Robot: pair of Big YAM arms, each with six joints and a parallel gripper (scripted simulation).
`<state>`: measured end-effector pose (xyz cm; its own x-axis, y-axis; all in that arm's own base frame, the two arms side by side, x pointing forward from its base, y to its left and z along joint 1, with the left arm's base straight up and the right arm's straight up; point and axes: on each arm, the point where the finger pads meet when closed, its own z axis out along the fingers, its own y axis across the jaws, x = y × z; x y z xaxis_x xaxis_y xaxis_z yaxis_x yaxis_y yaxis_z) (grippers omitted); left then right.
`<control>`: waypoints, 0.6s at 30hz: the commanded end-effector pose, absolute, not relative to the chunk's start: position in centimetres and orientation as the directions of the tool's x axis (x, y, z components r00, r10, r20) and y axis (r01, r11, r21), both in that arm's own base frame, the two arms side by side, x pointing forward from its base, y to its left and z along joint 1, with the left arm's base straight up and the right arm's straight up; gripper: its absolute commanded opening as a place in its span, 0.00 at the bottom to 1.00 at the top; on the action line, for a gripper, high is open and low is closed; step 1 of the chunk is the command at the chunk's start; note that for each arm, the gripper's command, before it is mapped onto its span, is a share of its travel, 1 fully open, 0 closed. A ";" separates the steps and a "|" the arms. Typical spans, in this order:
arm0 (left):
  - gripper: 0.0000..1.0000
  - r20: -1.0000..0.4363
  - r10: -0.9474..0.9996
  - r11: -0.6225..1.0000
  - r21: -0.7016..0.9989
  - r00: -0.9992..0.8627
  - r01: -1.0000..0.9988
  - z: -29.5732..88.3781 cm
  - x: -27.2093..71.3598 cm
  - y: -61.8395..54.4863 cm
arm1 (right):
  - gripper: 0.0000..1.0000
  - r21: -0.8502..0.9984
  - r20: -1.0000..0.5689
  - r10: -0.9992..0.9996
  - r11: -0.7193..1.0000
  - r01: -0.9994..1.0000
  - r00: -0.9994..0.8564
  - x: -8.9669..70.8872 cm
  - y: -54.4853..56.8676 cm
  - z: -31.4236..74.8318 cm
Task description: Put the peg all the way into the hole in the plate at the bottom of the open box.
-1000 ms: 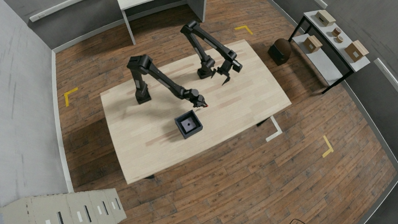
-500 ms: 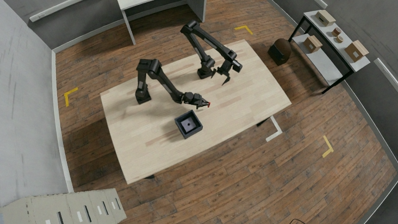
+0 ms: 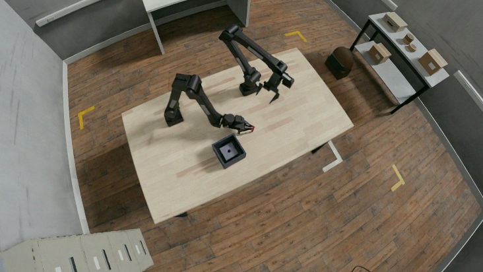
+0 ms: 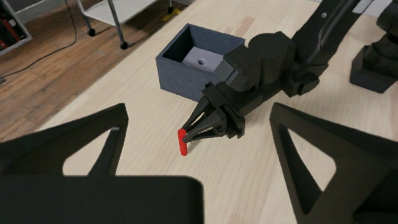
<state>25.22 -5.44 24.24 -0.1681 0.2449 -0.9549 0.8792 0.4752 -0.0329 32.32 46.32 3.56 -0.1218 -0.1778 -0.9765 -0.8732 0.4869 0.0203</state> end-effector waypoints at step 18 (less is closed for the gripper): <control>1.00 -0.956 0.268 0.473 0.024 -0.118 0.881 26.0 26.1 -4.9 | 0.07 0.007 -0.985 -0.148 0.486 -0.874 -0.090 33.3 47.2 3.1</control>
